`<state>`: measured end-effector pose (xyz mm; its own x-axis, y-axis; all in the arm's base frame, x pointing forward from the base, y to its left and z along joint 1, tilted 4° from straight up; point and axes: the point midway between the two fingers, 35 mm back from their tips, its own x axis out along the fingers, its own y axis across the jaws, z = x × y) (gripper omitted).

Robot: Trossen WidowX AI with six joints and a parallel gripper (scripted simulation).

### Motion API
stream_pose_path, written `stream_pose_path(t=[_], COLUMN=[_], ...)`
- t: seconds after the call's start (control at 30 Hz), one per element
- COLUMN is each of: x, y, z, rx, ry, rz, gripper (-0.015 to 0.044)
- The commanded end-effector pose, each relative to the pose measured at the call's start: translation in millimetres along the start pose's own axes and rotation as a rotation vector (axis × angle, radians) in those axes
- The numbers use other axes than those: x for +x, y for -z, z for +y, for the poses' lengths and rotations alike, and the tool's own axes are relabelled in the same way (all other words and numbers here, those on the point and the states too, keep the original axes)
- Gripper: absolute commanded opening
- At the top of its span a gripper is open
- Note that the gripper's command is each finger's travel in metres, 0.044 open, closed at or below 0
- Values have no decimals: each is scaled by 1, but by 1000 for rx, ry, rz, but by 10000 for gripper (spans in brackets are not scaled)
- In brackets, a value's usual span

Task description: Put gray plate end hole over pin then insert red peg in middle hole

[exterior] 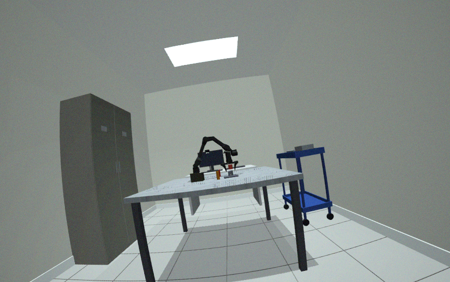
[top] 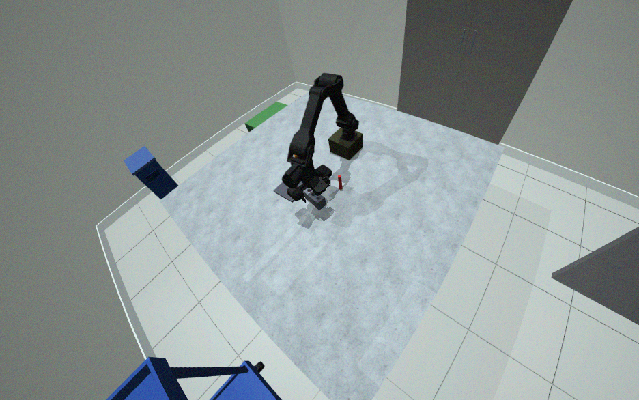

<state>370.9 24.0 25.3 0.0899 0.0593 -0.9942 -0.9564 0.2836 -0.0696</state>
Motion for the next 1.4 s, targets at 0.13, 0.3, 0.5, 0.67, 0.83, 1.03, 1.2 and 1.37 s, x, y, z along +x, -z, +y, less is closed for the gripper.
stream_pose_path(t=[0.13, 0.3, 0.5, 0.67, 0.83, 1.03, 1.2, 1.37], x=[18, 26, 35, 41, 41, 41, 41, 40], y=[2, 2, 2, 3, 3, 3, 3, 2], z=[3, 3, 4, 4, 4, 4, 4, 4], rx=[5, 5, 5, 5, 5, 5, 5, 5], ry=[-11, -11, -11, -11, -11, -11, -11, -11], rz=[8, 8, 8, 8, 8, 8, 8, 8], gripper=[440, 440, 440, 440, 335, 177, 105, 32])
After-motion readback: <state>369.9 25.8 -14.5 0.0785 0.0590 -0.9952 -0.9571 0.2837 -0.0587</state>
